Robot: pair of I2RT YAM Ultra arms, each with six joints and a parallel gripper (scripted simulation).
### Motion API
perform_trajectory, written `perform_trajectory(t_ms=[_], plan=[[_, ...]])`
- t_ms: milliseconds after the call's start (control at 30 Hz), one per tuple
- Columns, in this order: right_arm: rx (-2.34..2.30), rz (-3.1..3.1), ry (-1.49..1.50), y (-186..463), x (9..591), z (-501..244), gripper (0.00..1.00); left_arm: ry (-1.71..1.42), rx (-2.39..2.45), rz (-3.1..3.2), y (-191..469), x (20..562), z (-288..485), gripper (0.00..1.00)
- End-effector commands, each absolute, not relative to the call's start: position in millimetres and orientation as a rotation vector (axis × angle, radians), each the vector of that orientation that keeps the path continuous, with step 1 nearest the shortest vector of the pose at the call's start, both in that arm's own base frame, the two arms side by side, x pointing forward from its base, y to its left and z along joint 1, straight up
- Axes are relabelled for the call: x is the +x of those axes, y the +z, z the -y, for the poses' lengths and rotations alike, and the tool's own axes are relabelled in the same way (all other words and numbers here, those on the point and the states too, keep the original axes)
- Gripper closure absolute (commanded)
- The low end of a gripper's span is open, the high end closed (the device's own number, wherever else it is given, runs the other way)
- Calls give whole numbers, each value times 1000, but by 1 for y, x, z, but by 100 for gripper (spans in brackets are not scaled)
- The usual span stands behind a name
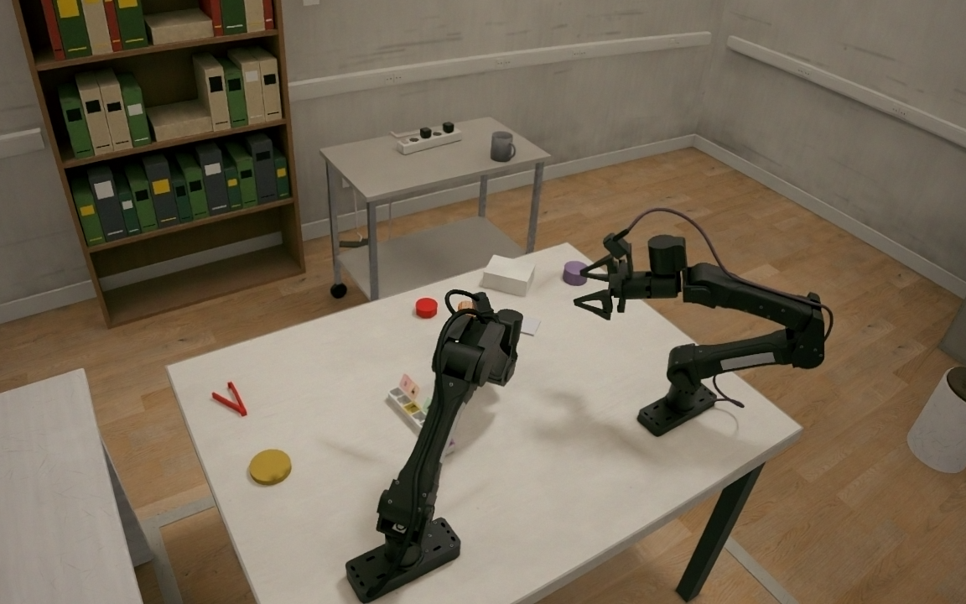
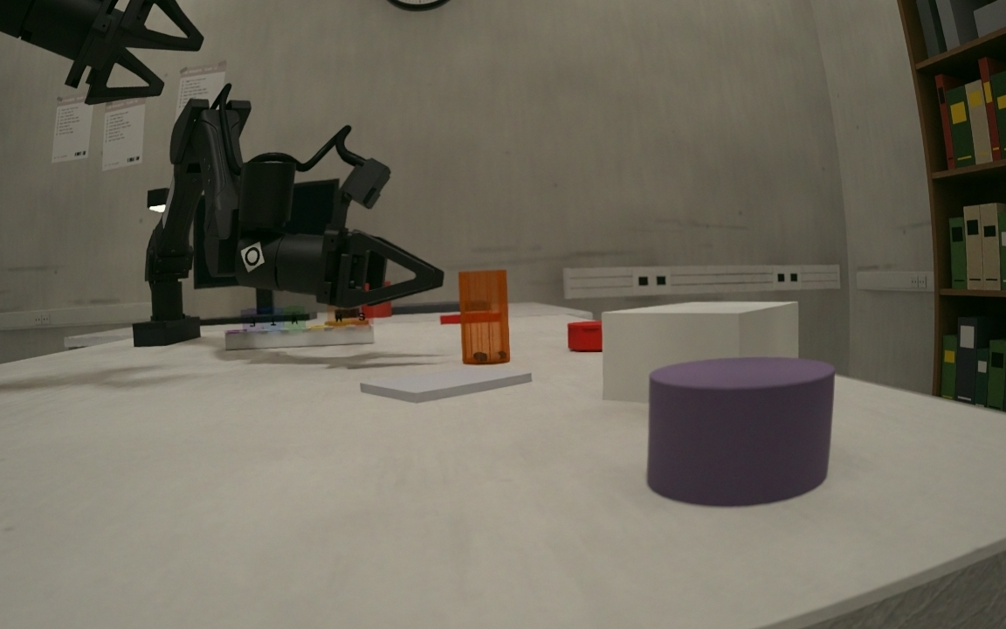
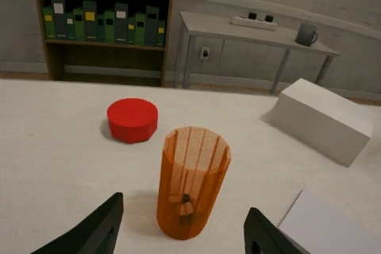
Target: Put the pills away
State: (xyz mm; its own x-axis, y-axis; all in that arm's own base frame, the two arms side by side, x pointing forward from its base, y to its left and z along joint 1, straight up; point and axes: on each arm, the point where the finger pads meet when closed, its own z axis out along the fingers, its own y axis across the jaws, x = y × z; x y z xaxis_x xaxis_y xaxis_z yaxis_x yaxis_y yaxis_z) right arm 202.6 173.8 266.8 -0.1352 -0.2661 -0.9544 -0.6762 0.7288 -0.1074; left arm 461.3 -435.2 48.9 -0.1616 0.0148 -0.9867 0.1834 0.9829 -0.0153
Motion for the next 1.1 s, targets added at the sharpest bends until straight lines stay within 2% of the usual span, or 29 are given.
perform_trajectory(t_ms=[0, 1067], plan=[[-747, -1698, 419, 272, 201, -172, 0, -142, 163, -1732, 47, 470, 439, 35], [-747, -1698, 419, 272, 201, -172, 0, -141, 162, -1730, 41, 511, 446, 35]])
